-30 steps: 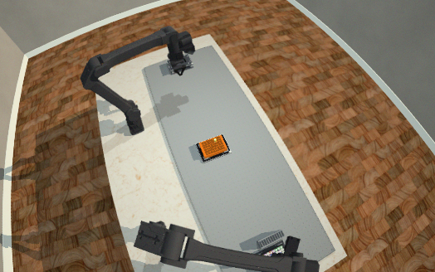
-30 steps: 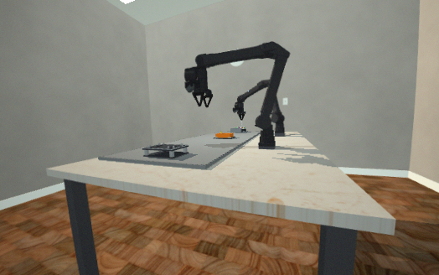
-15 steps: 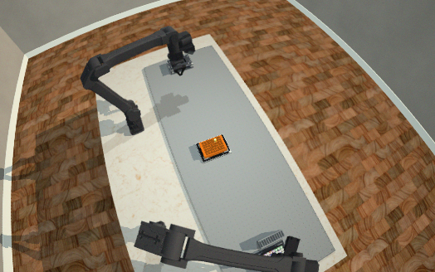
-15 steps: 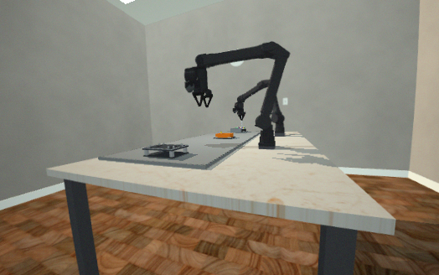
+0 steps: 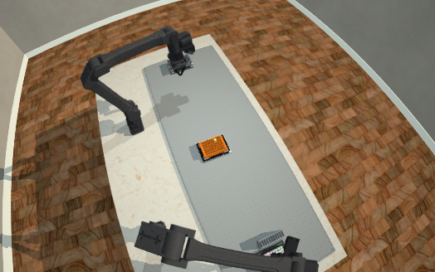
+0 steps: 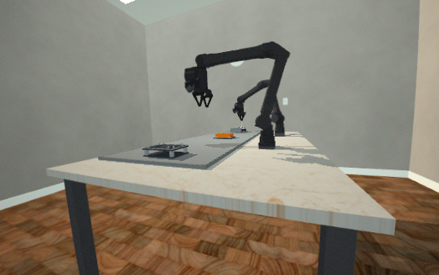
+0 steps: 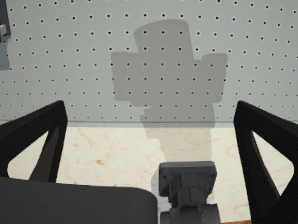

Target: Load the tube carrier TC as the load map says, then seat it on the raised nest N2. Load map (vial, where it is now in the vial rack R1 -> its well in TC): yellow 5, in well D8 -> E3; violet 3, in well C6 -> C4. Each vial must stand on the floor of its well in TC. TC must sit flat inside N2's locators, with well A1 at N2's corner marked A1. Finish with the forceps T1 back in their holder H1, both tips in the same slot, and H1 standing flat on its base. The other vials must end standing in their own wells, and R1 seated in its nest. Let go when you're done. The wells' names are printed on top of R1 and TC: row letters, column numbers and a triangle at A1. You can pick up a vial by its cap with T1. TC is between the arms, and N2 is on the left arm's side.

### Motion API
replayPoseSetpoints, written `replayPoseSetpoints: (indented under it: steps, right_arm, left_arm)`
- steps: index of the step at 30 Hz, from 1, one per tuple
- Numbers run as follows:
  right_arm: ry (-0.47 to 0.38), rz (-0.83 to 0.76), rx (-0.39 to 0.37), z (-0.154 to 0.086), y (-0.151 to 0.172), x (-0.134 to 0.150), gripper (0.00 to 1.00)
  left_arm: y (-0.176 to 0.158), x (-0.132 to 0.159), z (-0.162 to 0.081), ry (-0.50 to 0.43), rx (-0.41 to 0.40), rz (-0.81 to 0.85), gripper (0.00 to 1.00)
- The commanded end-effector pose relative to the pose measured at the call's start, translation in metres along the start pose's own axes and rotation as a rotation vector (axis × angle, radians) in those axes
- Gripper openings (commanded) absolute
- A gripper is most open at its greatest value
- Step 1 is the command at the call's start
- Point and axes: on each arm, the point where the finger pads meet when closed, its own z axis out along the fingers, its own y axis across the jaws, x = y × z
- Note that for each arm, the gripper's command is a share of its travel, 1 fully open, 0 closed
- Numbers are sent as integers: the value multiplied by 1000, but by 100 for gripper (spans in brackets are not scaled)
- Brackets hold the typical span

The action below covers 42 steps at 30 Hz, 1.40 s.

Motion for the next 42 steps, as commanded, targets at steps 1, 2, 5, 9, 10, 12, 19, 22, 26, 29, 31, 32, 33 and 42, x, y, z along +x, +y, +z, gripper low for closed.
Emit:
replayPoseSetpoints:
  steps: [1, 2, 5, 9, 10, 12, 19, 22, 26, 29, 31, 32, 33, 42]
  right_arm:
    - [-4, -15, 6, 6, -4, -3, 11]
    - [-6, -14, 16, 3, -8, -4, 11]
    - [-4, -14, 7, 7, -4, -3, 11]
    - [-3, -15, -2, 11, -3, -3, 11]
    - [-2, -15, -3, 13, -3, -3, 11]
    - [-2, -15, -3, 13, -3, -3, 11]
    - [-9, -14, 39, -4, -12, -4, 11]
    - [-9, -14, 36, -4, -11, -4, 11]
    - [-8, -14, 33, -3, -10, -4, 11]
    - [-8, -14, 33, -3, -10, -4, 11]
    - [-8, -14, 32, -3, -10, -4, 11]
    - [-8, -14, 31, -3, -10, -4, 11]
    - [-8, -14, 31, -3, -10, -4, 11]
    - [-8, -14, 31, -3, -10, -4, 9]
  left_arm:
    - [2, -9, -14, -36, -10, 1, 100]
    - [2, -9, -14, -36, -10, 1, 100]
    - [2, -9, -14, -36, -10, 1, 100]
    - [2, -9, -14, -36, -10, 1, 100]
    - [2, -9, -14, -36, -10, 1, 100]
    - [2, -9, -14, -36, -10, 1, 100]
    - [2, -9, -14, -36, -10, 1, 100]
    - [2, -9, -14, -36, -10, 1, 100]
    - [2, -9, -14, -36, -10, 1, 100]
    - [2, -9, -14, -36, -10, 1, 100]
    - [2, -9, -14, -36, -10, 1, 100]
    - [2, -9, -14, -36, -10, 1, 100]
    - [2, -9, -14, -36, -10, 1, 100]
    - [2, -9, -14, -36, -10, 1, 100]
